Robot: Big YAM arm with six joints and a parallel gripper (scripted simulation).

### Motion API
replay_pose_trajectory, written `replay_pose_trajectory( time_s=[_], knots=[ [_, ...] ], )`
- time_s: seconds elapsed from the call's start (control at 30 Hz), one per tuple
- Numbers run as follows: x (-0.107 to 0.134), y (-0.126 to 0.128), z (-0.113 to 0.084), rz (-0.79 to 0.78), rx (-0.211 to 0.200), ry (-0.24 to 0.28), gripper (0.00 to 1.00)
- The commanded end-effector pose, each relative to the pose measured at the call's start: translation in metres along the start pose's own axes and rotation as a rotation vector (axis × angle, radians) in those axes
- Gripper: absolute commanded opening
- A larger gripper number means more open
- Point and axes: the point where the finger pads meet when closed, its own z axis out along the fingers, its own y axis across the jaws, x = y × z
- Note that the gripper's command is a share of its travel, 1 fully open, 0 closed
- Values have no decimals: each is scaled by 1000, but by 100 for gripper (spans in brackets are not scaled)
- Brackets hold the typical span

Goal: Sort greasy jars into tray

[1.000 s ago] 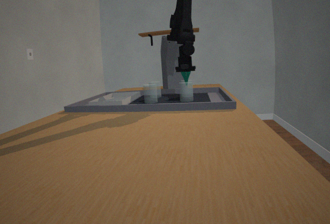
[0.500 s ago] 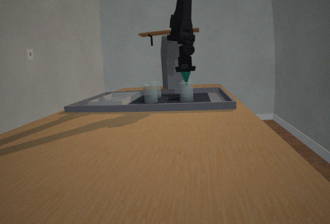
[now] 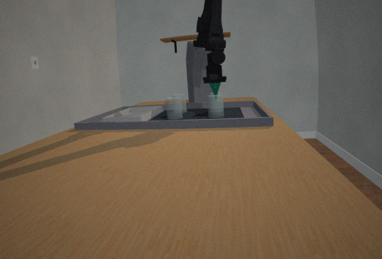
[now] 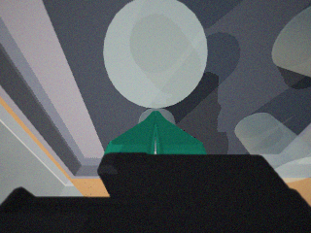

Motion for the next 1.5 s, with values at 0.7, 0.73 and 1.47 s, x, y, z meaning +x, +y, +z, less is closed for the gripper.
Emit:
replay_pose_trajectory(
  time_s=[0.7, 0.73, 1.47],
  knots=[
    [-2, 7, -63, -2, -7, -17, 0],
    [-2, 7, -70, -2, -7, -17, 0],
    [-1, 7, -78, -2, -7, -17, 0]
  ],
)
